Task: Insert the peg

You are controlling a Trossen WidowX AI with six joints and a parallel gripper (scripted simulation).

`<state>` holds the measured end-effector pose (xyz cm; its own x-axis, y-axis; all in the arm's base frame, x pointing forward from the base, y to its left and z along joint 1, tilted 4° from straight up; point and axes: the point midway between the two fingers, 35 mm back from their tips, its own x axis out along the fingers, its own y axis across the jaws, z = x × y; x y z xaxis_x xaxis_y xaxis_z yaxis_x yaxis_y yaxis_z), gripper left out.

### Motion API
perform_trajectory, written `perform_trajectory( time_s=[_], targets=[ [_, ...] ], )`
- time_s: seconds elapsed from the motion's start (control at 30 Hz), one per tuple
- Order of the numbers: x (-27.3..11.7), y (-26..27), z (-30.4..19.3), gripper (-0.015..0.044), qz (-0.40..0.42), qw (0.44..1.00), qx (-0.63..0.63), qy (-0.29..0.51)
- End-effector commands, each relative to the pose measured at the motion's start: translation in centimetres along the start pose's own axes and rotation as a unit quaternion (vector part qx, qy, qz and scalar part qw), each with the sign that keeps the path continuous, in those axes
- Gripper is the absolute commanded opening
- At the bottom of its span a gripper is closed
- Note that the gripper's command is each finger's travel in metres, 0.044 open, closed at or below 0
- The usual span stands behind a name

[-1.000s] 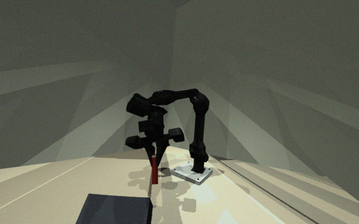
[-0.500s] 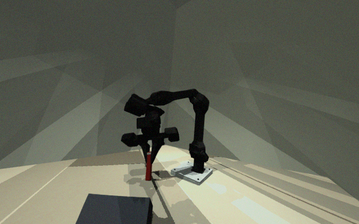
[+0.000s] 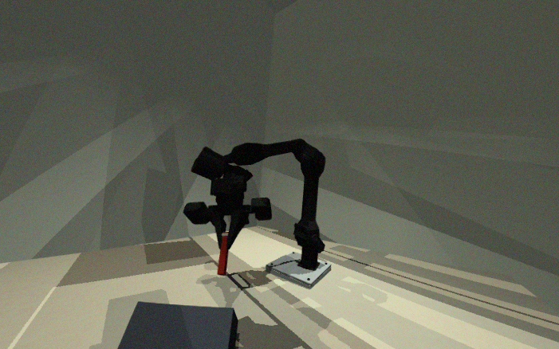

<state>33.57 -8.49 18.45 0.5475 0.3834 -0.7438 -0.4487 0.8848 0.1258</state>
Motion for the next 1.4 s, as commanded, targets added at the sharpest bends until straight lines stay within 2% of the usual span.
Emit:
perform_trajectory(
  time_s=[0.0, 0.37, 1.37],
  targets=[
    [-0.3, -0.3, 0.0, 0.0, -0.002, 1.0, -0.014, -0.01],
    [-0.9, -1.3, -0.2, 0.0, -0.011, 0.999, -0.042, -0.028],
    [2.8, -2.6, 0.2, 0.0, -0.024, 0.995, -0.08, -0.052]
  ],
)
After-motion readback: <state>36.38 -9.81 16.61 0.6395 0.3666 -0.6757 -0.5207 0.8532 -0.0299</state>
